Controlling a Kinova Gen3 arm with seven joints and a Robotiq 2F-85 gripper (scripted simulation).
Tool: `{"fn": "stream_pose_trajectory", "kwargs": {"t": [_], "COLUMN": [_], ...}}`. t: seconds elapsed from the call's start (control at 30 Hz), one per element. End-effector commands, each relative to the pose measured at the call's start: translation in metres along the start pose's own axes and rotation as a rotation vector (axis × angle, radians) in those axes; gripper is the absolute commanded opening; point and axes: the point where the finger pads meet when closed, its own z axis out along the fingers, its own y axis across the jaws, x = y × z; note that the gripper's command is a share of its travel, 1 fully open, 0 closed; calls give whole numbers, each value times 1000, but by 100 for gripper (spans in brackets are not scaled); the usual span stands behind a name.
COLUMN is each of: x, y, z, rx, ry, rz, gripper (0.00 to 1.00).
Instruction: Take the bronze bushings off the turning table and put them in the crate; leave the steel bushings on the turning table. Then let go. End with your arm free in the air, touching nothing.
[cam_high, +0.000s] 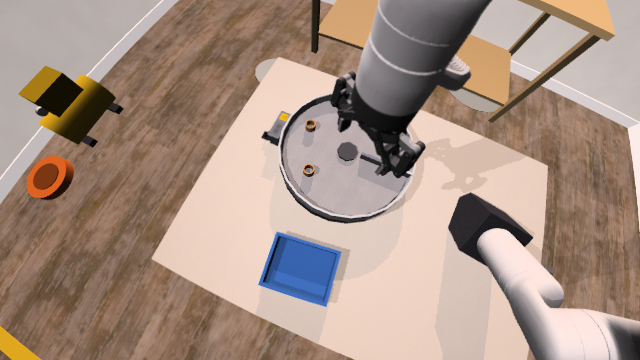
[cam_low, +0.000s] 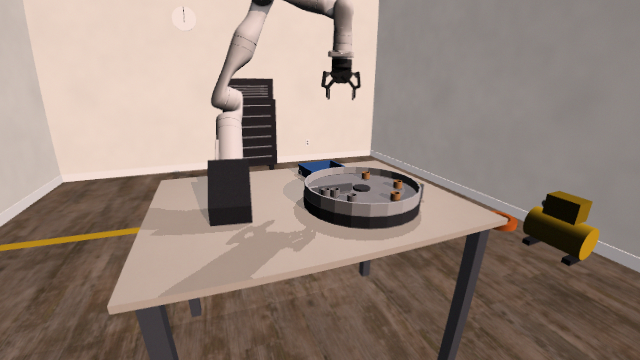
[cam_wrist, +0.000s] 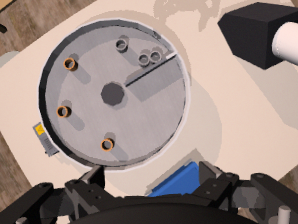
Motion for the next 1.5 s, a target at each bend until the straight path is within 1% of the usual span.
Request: {"fn": "stream_pose_trajectory", "kwargs": {"t": [0.0, 0.03, 0.2, 0.6, 0.77, 1.17, 1.33, 1.47], "x": [0, 0, 45, 45, 90, 90, 135, 135], "y": [0, 0, 1, 1, 2, 2, 3, 3], "z": [-1, -1, 24, 24, 48, 48, 73, 73], "rx": [2, 2, 3, 3, 4, 4, 6, 6], "ry": [0, 0, 0, 0, 1, 1, 2, 2], "rz": [1, 1, 1, 1, 1, 1, 1, 1], "gripper": [100, 100, 100, 100, 100, 100, 100, 100]}}
